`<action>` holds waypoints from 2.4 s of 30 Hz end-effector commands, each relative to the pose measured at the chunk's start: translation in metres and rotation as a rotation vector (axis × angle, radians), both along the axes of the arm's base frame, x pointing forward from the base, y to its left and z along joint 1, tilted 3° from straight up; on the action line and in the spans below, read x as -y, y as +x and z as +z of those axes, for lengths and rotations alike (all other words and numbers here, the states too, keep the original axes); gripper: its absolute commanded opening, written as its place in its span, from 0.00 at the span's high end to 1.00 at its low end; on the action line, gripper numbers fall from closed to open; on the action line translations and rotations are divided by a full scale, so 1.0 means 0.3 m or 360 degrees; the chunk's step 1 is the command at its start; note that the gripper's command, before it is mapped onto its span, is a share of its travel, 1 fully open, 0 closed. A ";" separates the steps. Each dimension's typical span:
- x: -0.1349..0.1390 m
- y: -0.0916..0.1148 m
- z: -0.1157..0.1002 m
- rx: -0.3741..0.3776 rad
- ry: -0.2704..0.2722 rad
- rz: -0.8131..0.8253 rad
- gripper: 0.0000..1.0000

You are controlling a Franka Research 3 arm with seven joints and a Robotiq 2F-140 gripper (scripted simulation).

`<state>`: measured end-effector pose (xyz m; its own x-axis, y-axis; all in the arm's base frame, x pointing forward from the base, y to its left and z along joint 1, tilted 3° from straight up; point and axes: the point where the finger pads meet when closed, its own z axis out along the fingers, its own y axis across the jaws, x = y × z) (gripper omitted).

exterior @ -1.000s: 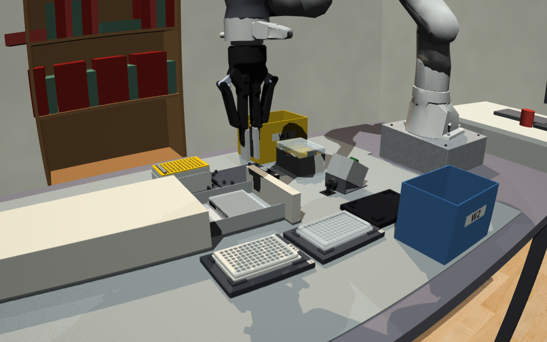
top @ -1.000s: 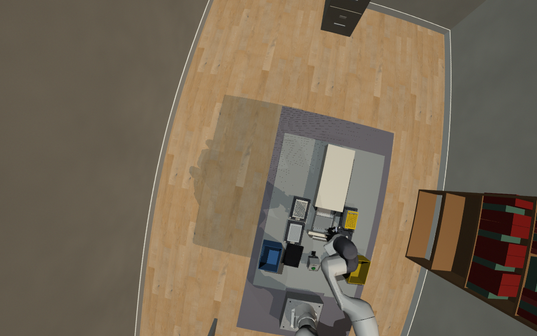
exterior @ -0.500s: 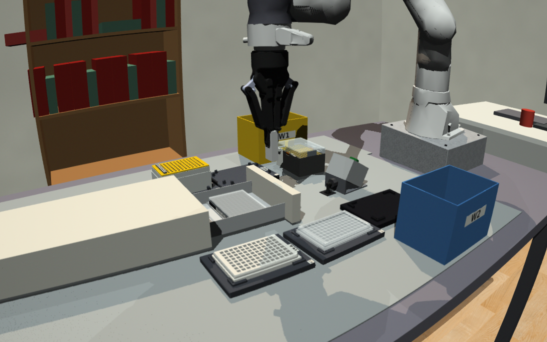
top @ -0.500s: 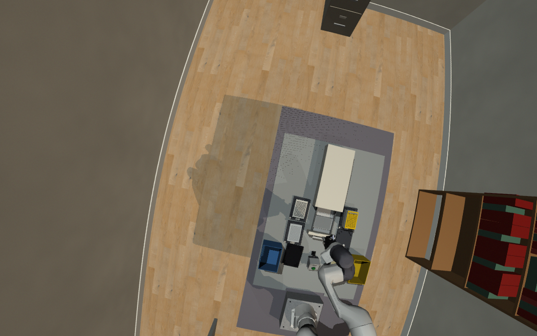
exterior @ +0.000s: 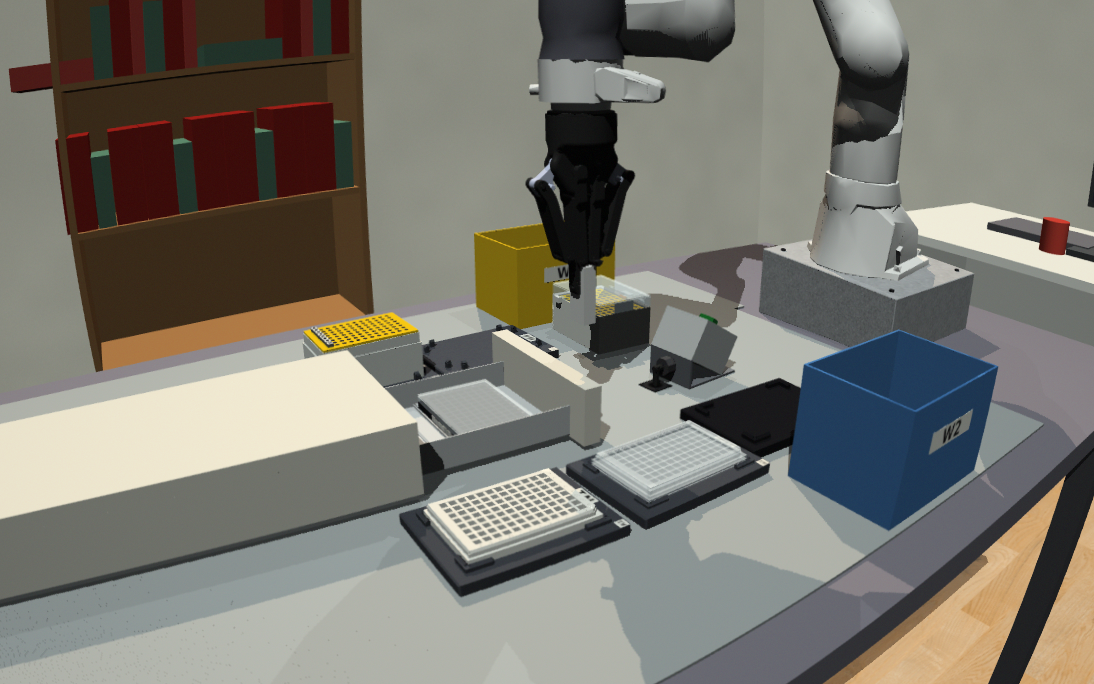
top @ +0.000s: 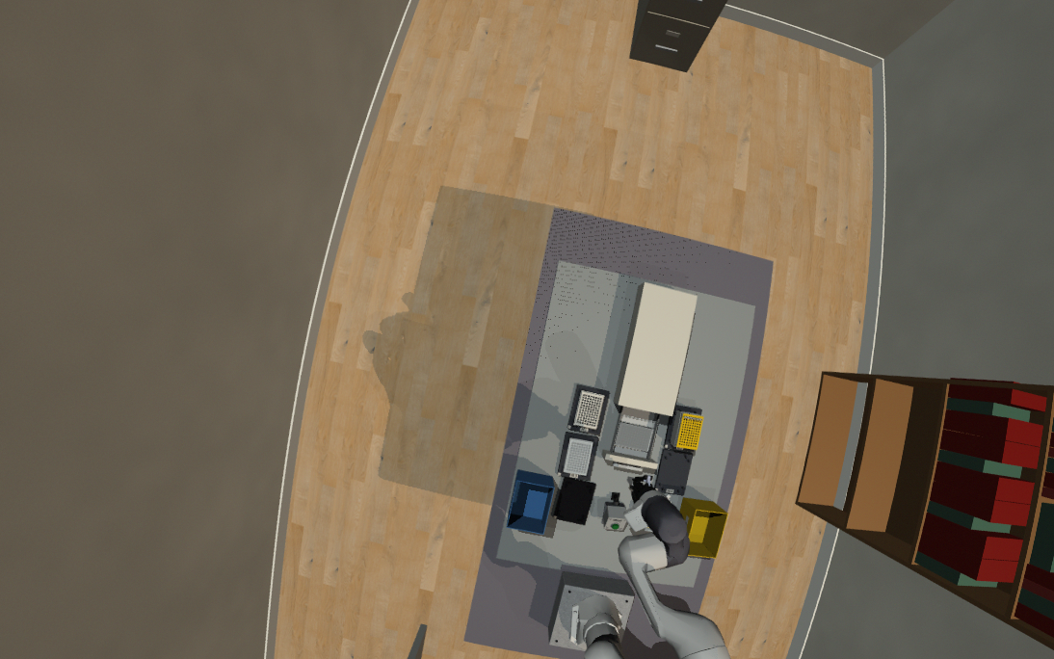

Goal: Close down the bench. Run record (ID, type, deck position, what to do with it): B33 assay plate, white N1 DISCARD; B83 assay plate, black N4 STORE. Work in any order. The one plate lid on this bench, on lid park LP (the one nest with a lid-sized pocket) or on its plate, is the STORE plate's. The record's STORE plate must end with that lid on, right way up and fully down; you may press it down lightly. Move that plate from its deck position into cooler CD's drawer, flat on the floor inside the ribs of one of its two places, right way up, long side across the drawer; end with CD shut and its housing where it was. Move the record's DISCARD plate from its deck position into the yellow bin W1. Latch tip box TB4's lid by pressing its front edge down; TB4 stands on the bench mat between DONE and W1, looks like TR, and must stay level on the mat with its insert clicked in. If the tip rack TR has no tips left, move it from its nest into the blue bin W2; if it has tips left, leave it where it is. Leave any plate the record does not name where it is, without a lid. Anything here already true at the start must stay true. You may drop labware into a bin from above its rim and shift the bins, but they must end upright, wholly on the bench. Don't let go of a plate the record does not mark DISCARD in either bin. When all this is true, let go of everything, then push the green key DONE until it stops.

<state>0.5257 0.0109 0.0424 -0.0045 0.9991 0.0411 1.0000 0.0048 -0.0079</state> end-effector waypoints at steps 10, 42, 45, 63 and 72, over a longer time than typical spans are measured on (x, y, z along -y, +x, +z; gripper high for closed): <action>-0.010 -0.066 -0.013 0.0032 0.0016 -0.0016 1.00; -0.014 -0.065 -0.079 0.0032 0.0016 -0.0016 1.00; -0.015 -0.065 -0.093 0.0032 0.0016 -0.0016 1.00; -0.018 -0.064 -0.164 0.0032 0.0016 -0.0016 1.00; -0.020 -0.063 -0.204 0.0032 0.0016 -0.0016 1.00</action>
